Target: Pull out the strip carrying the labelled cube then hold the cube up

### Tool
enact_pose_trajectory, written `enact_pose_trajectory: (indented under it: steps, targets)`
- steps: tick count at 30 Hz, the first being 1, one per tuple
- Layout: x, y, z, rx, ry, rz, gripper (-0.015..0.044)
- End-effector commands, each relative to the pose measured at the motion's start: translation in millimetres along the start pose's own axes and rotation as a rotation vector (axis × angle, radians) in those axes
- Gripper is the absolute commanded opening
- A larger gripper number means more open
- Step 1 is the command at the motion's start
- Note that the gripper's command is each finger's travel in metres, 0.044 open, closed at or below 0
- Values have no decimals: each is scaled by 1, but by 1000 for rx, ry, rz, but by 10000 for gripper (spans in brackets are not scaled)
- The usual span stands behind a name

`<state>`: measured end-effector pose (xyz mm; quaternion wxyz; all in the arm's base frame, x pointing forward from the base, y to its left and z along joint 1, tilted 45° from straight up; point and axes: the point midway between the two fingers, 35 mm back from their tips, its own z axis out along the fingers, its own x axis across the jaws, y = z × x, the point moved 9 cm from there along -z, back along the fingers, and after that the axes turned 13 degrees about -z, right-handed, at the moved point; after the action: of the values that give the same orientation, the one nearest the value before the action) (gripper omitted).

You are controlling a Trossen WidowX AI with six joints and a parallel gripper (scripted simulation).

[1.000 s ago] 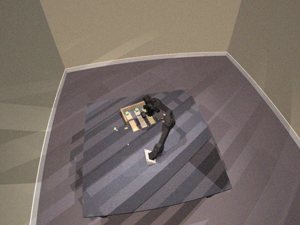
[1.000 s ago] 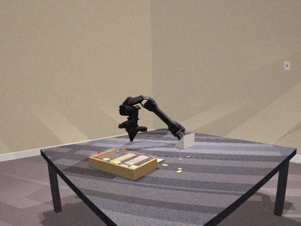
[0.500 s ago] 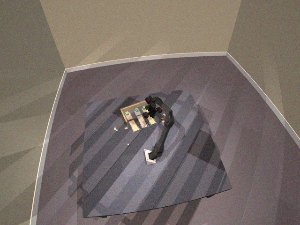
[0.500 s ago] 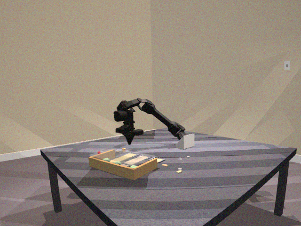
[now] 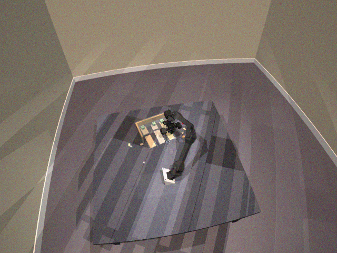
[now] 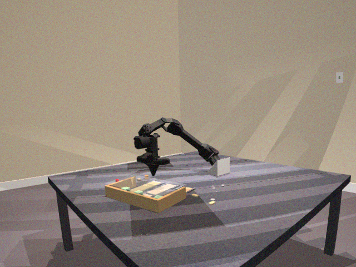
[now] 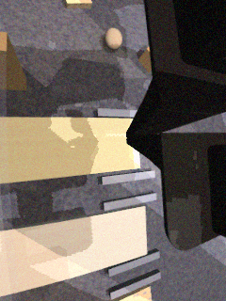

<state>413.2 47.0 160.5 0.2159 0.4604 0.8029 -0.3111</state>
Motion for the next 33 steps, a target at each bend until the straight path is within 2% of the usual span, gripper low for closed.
enact_pose_trajectory:
  steps: [1,20,33]
  targets:
    - [0,-1,9,6,-1,-5,0]
    - [1,-1,40,8,-3,-4,0]
    - [1,-1,41,8,-3,-4,0]
